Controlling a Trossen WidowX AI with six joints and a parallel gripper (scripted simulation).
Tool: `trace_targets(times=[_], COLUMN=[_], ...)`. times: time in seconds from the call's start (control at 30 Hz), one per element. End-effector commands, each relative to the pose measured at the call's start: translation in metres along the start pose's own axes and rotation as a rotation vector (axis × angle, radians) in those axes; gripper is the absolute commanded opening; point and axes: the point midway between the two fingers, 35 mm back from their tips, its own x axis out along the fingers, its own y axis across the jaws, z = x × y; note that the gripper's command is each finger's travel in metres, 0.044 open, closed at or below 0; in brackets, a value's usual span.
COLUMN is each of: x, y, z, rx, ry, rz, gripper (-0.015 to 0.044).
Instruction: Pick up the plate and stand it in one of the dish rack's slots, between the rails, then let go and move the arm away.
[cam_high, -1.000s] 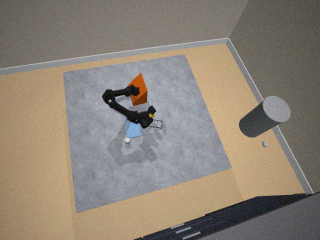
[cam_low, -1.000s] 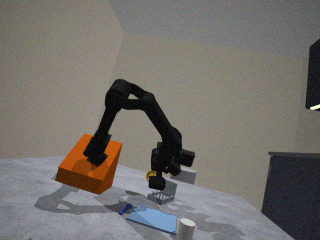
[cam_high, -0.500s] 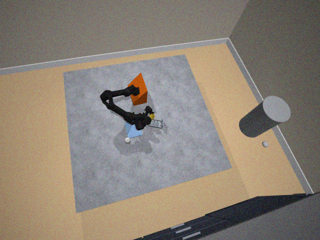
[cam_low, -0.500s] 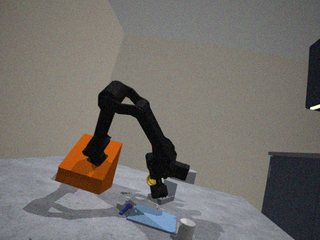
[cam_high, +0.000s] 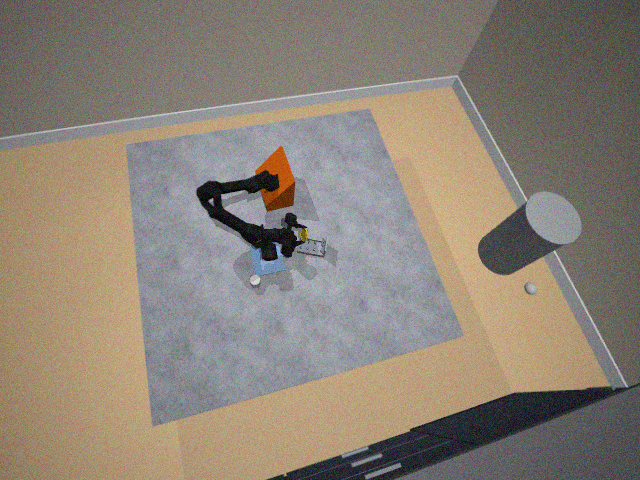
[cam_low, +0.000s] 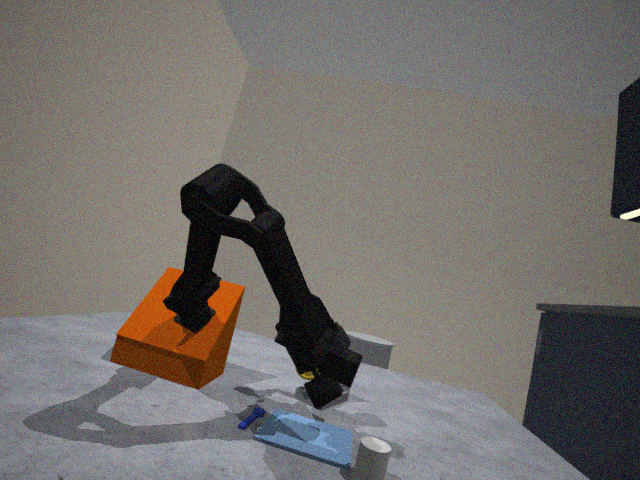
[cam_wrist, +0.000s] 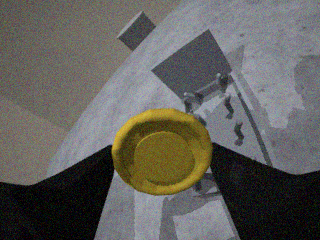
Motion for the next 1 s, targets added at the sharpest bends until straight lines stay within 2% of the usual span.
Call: trace_targets(times=[0.0, 0.63, 0.8, 0.97], x=[-0.002, -0.019, -0.025, -0.026], y=[-0.002, -0.017, -0.020, -0.020], z=[-0.002, -0.011, -0.014, -0.015], rx=[-0.096, -0.544, -0.663, -0.679], ry=[-0.078, -0.359, -0.412, -0.418], rz=[-0.006, -0.186, -0.264, -0.276], gripper=[0.0000, 0.0000, 0.0000, 0.0000])
